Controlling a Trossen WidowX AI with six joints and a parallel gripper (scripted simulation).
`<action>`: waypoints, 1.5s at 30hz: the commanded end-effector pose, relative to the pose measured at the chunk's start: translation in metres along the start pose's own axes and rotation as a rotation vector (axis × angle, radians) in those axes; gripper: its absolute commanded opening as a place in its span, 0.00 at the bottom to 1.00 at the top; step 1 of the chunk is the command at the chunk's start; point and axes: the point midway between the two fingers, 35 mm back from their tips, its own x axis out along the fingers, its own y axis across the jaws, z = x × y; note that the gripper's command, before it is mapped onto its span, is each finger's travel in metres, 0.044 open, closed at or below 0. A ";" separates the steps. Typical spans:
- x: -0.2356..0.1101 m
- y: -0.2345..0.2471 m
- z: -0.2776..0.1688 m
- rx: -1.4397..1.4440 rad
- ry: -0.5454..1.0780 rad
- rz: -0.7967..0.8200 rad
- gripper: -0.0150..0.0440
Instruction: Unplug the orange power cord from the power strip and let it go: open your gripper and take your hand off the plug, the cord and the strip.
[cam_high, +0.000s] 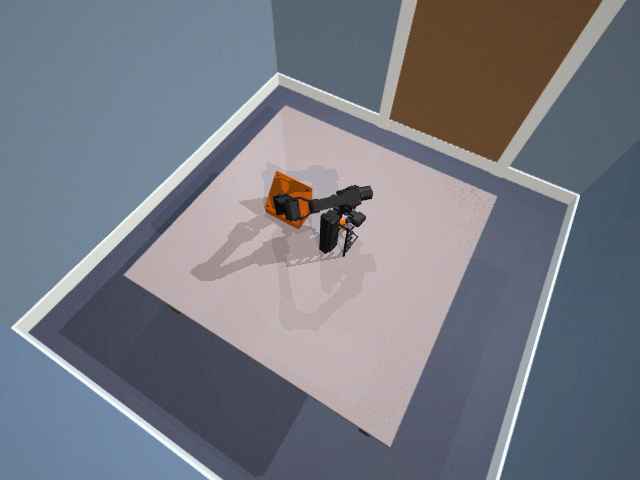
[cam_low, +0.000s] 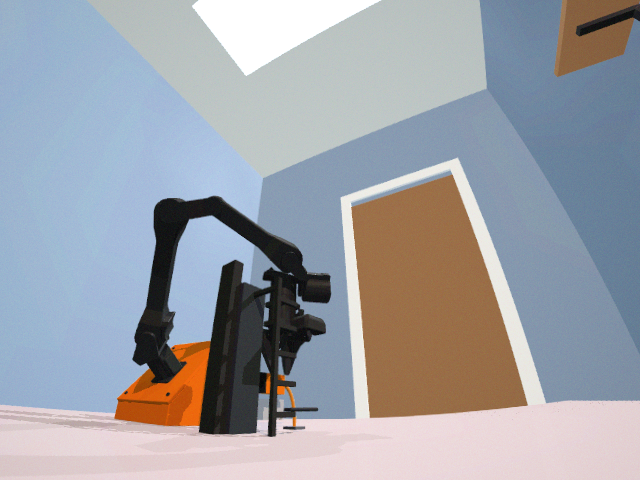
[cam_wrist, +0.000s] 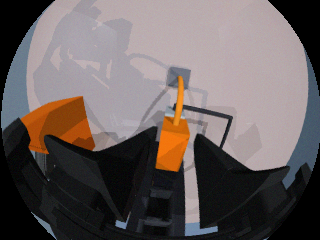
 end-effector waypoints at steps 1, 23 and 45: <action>0.000 0.001 -0.007 -0.005 0.003 -0.002 0.53; 0.010 0.000 -0.011 0.000 0.001 0.000 0.32; 0.008 -0.002 0.011 -0.001 0.000 -0.001 0.25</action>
